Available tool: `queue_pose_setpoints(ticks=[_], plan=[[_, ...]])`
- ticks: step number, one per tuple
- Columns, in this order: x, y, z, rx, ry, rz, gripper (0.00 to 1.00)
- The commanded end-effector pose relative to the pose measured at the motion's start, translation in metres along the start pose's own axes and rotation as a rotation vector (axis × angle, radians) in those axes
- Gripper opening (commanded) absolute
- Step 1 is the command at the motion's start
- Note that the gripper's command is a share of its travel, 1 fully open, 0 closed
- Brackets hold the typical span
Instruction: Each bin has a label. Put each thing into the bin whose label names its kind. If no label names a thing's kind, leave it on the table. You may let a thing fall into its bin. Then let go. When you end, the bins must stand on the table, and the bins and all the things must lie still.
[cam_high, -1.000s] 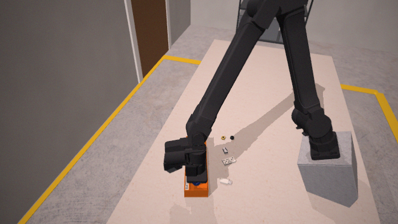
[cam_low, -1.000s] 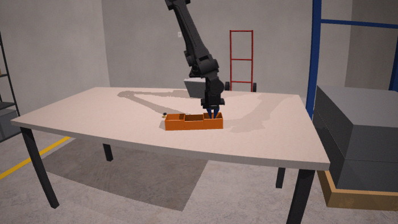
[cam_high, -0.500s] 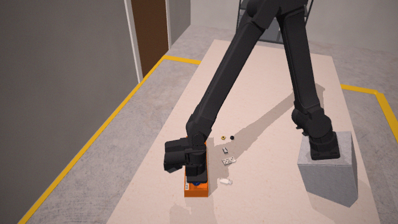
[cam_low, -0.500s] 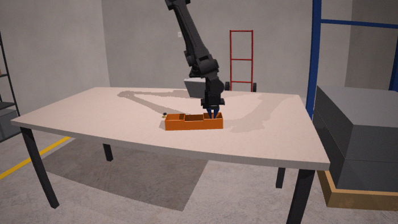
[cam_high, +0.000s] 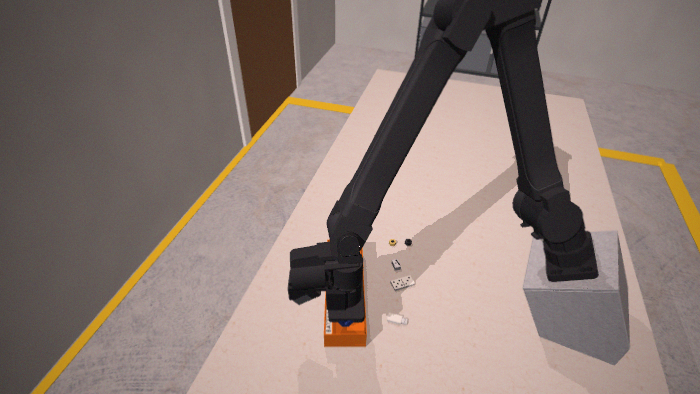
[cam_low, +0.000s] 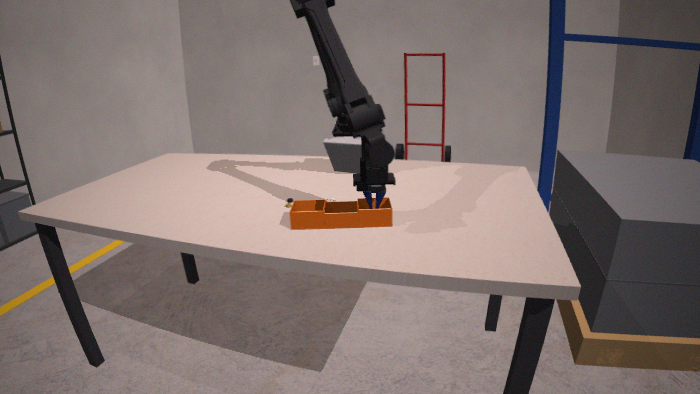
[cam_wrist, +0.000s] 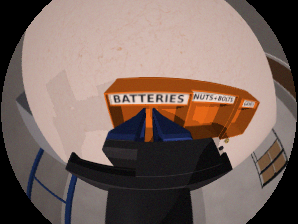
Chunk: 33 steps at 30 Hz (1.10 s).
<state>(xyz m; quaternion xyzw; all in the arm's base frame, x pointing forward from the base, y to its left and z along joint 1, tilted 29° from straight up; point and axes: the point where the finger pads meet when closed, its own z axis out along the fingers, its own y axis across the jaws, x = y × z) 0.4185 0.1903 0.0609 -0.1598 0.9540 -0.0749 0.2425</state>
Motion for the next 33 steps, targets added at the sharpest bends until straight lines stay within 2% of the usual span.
queue_pose_setpoints(ticks=[1, 8, 10, 33], plan=[[-0.013, 0.002, -0.009, -0.008, -0.033, 0.004, 0.09], [-0.012, 0.002, -0.009, -0.008, -0.033, 0.004, 0.09], [-0.004, 0.006, -0.016, -0.013, -0.025, -0.007, 0.09], [-0.025, 0.006, -0.052, -0.016, -0.062, 0.013, 0.09]])
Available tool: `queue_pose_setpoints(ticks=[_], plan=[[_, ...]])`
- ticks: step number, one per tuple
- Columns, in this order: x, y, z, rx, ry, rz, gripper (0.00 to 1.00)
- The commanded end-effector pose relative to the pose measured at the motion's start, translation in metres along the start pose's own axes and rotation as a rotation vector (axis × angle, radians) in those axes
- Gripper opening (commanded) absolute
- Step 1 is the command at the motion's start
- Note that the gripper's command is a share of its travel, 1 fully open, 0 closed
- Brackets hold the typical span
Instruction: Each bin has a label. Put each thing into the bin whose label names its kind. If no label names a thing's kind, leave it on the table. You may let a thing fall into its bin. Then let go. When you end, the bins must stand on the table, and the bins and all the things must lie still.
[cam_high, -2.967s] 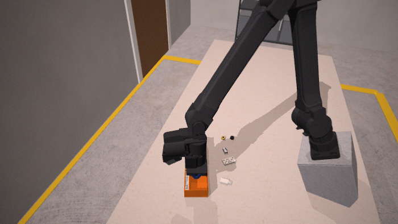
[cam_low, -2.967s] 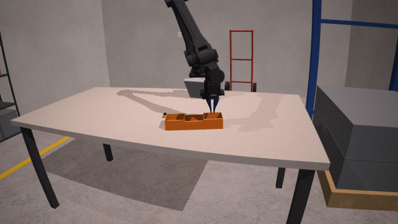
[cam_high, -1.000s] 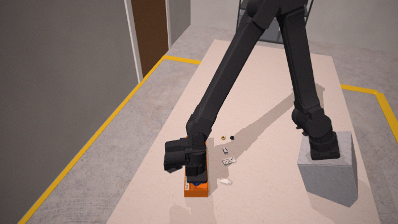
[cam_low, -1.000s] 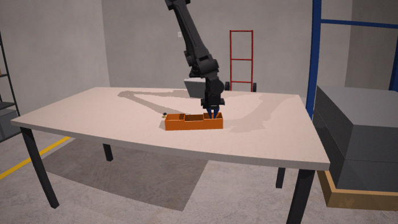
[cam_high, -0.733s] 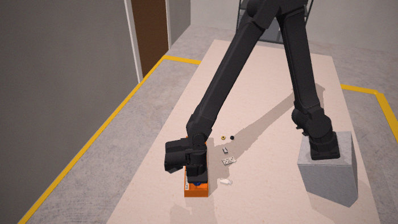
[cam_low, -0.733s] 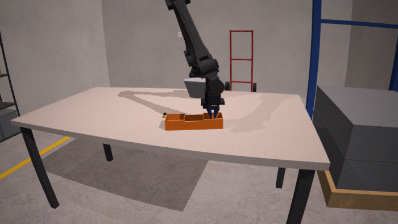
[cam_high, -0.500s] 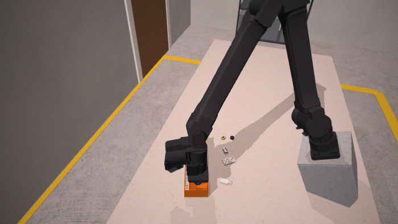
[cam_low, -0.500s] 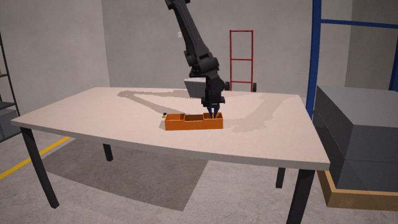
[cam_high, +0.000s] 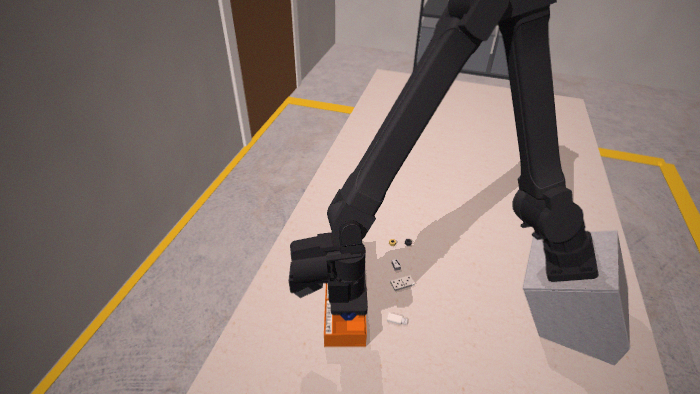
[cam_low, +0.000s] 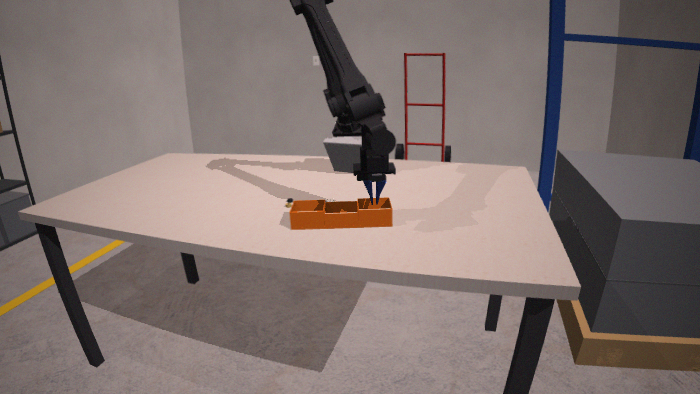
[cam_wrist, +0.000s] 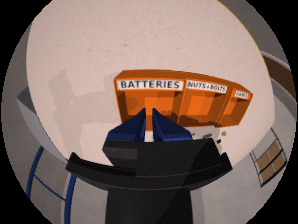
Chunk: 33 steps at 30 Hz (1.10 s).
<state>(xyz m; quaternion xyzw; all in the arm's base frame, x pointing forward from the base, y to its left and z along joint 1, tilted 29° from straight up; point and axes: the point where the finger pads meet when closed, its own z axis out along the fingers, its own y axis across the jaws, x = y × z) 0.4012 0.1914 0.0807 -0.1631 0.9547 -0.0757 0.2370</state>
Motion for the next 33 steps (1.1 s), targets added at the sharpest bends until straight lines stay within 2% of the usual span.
queue_pose_setpoints(ticks=[1, 4, 11, 14, 15, 16, 18, 31, 32, 33], plan=[[-0.030, 0.002, -0.027, -0.013, -0.071, 0.022, 0.09], [-0.030, 0.004, -0.031, -0.015, -0.073, 0.020, 0.09], [-0.030, 0.004, -0.059, -0.016, -0.075, 0.021, 0.09], [-0.031, 0.001, -0.059, -0.013, -0.074, 0.027, 0.09], [-0.030, -0.002, -0.055, -0.009, -0.068, 0.033, 0.09], [-0.020, 0.000, -0.046, -0.008, -0.047, 0.013, 0.09], [-0.020, 0.000, -0.041, -0.003, -0.039, 0.022, 0.09], [-0.013, -0.003, -0.036, 0.001, -0.028, 0.016, 0.09], [-0.019, 0.000, -0.044, -0.008, -0.047, 0.013, 0.09], [-0.019, 0.000, -0.044, -0.008, -0.047, 0.013, 0.09]])
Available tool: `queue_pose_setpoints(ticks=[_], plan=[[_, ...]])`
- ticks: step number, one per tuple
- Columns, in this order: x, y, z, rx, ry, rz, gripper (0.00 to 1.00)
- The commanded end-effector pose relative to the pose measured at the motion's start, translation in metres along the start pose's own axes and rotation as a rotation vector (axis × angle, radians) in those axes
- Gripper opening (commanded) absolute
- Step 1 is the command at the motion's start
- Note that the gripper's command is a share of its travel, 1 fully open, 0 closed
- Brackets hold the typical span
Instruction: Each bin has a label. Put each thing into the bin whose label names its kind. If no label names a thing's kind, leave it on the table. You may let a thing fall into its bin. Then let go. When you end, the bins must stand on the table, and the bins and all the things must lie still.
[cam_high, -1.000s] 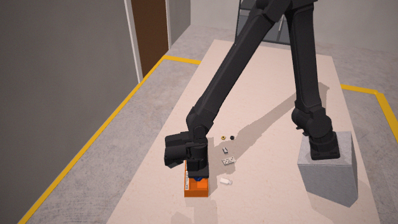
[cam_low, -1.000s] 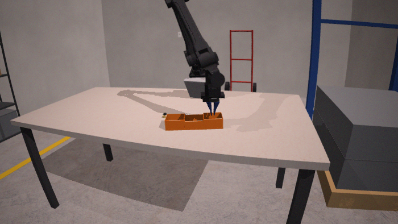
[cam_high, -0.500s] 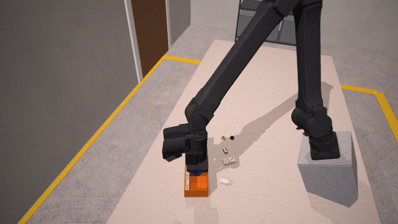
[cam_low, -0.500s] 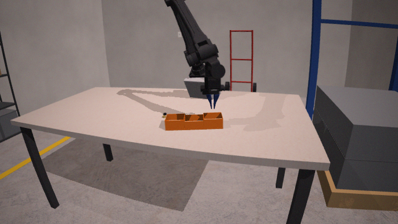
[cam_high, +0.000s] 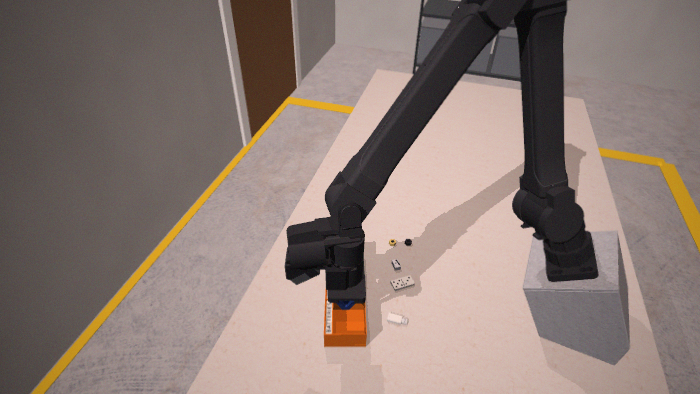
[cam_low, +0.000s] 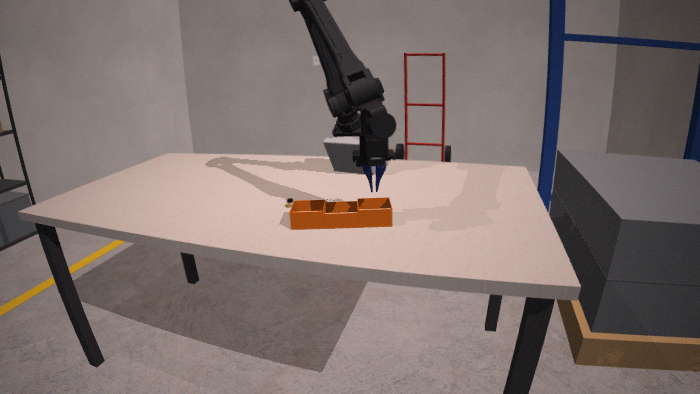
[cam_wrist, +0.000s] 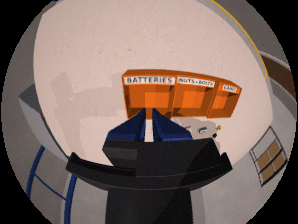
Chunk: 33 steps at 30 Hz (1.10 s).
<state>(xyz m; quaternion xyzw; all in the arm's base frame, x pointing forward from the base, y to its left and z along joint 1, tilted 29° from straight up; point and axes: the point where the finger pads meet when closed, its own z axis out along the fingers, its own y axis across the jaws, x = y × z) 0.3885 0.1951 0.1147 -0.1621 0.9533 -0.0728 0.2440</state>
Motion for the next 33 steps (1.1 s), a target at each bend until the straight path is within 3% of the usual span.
queue_pose_setpoints(ticks=[1, 5, 6, 11, 12, 20, 22, 29, 32, 33], plan=[[-0.006, -0.002, 0.002, 0.004, -0.011, 0.010, 0.09], [-0.003, -0.003, 0.003, 0.005, -0.004, 0.007, 0.09], [-0.014, 0.000, -0.008, -0.005, -0.032, 0.009, 0.09], [-0.004, -0.003, 0.003, 0.004, -0.008, 0.006, 0.09], [-0.023, 0.004, -0.029, -0.014, -0.059, 0.017, 0.09], [-0.023, 0.002, -0.098, -0.019, -0.065, 0.022, 0.09], [-0.023, 0.002, -0.098, -0.019, -0.065, 0.022, 0.09], [-0.021, 0.001, -0.161, -0.024, -0.067, 0.025, 0.09], [-0.021, 0.001, -0.164, -0.024, -0.067, 0.025, 0.09], [-0.020, 0.004, -0.157, -0.017, -0.048, 0.017, 0.09]])
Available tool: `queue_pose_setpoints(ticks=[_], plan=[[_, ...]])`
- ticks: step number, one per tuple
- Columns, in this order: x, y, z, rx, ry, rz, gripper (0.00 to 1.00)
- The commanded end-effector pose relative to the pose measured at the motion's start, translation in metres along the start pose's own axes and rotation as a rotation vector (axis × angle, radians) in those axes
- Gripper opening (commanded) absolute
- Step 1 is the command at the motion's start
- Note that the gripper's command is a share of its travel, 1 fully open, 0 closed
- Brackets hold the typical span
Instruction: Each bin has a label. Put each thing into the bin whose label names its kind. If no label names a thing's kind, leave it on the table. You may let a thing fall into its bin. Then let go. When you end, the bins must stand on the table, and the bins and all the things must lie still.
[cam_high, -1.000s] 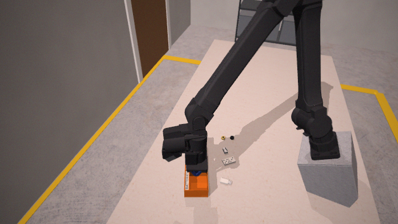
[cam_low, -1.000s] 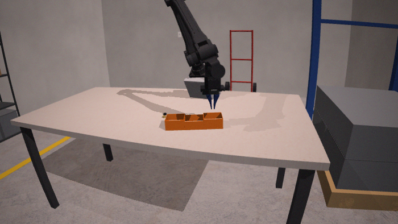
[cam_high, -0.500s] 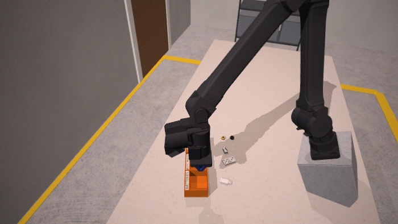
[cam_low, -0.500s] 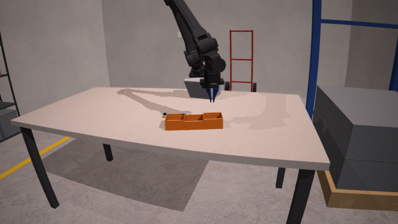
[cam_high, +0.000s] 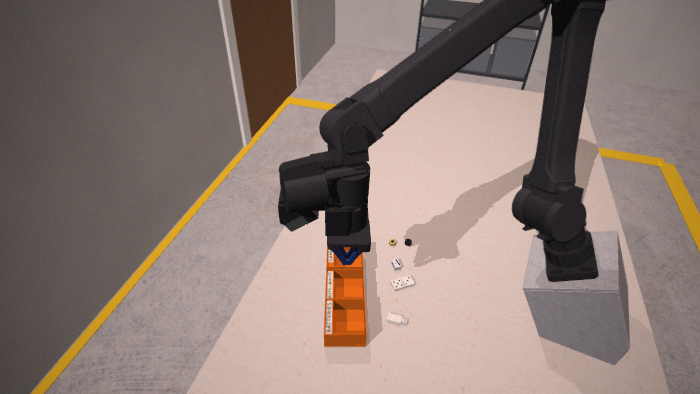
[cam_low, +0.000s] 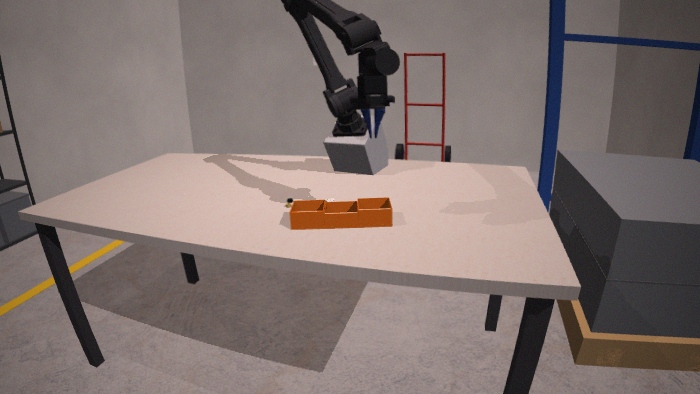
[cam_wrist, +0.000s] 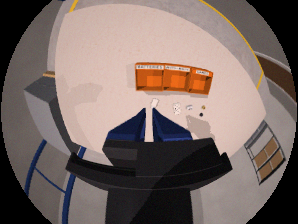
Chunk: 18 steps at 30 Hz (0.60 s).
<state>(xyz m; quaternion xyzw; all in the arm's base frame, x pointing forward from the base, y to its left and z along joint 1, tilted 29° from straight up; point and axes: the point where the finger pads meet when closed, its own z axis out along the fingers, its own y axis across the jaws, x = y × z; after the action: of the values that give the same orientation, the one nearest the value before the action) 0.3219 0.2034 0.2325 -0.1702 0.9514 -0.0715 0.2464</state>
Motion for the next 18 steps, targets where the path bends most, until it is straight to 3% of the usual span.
queue_pose_setpoints(ticks=[1, 3, 6, 8, 9, 13, 18], plan=[[-0.013, -0.001, -0.013, -0.006, -0.030, 0.029, 0.09], [-0.007, -0.004, -0.003, 0.012, 0.004, 0.036, 0.09], [-0.007, -0.002, -0.002, 0.008, -0.001, 0.035, 0.09], [-0.013, -0.001, -0.012, -0.006, -0.030, 0.029, 0.09], [-0.001, -0.010, -0.002, -0.002, -0.028, -0.020, 0.40], [0.018, -0.027, 0.019, 0.003, -0.026, -0.205, 0.40], [0.043, -0.047, 0.046, 0.008, -0.026, -0.315, 0.40]])
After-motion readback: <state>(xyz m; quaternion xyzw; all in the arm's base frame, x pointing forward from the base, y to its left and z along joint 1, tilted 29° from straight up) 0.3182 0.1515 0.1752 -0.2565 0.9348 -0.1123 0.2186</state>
